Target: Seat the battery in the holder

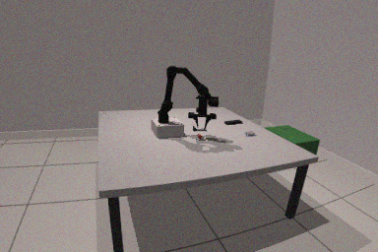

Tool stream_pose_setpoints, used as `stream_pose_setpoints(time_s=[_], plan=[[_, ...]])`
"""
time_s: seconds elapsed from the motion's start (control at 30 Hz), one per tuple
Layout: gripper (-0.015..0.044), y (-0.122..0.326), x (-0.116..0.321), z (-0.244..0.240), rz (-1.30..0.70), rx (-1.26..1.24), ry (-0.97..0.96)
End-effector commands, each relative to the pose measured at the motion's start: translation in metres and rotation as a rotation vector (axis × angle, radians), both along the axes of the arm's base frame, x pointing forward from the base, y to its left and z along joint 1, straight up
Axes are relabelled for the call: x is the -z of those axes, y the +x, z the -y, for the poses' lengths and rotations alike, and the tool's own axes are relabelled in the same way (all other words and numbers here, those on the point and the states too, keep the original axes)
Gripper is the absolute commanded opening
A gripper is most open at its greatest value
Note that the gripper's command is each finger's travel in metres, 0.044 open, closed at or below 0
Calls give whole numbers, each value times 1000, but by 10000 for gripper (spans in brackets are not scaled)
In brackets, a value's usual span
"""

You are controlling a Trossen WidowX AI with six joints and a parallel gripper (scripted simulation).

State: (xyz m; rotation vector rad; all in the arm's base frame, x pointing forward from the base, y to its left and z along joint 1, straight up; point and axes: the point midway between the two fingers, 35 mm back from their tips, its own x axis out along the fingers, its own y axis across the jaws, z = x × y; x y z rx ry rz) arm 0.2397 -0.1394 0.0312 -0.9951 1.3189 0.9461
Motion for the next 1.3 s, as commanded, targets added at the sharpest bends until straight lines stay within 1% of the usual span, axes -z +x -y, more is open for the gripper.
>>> stream_pose_setpoints(time_s=[0.0, 0.43, 1.27], plan=[[227, -4, 20, 4, -18, -383, -6], [227, -4, 21, 4, -18, -383, -6], [227, -3, 62, 4, -18, -383, -6]])
